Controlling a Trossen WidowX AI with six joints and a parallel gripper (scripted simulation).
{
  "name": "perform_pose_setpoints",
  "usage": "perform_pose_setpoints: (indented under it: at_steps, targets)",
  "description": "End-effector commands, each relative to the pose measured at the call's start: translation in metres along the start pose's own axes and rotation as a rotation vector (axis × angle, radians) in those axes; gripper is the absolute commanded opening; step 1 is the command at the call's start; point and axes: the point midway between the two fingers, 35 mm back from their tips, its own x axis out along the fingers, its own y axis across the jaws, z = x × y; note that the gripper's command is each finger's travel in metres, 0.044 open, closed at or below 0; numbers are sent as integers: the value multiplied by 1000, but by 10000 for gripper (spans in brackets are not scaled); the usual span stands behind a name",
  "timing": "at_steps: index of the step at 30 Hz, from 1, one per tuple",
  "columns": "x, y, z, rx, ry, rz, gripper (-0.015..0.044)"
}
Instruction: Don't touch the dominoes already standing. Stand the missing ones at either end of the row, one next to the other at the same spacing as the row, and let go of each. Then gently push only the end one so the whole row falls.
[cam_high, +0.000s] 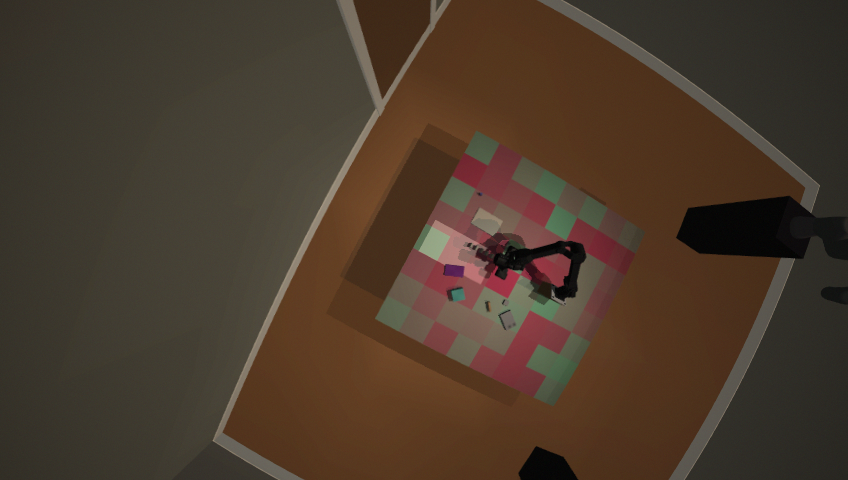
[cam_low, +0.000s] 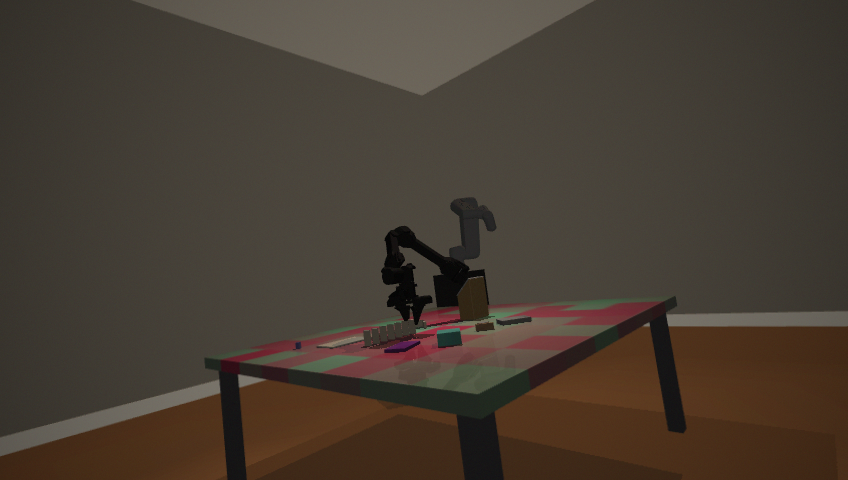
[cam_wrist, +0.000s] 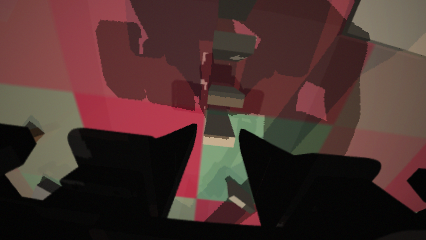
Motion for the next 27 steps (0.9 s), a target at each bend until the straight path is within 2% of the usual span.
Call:
perform_pose_setpoints:
  at_steps: [1,6,11,17,20,27]
  targets:
    - [0,0,0,-6,-1,-5,317]
    - [0,0,0,-6,-1,-5,440]
    - [-13,1,3,-8,-7,-2,440]
    - [-98,4,6,-9,-15,8,440]
    - [-128,2,1,-1,0,7,440]
    - [-130,1,0,-1,1,6,440]
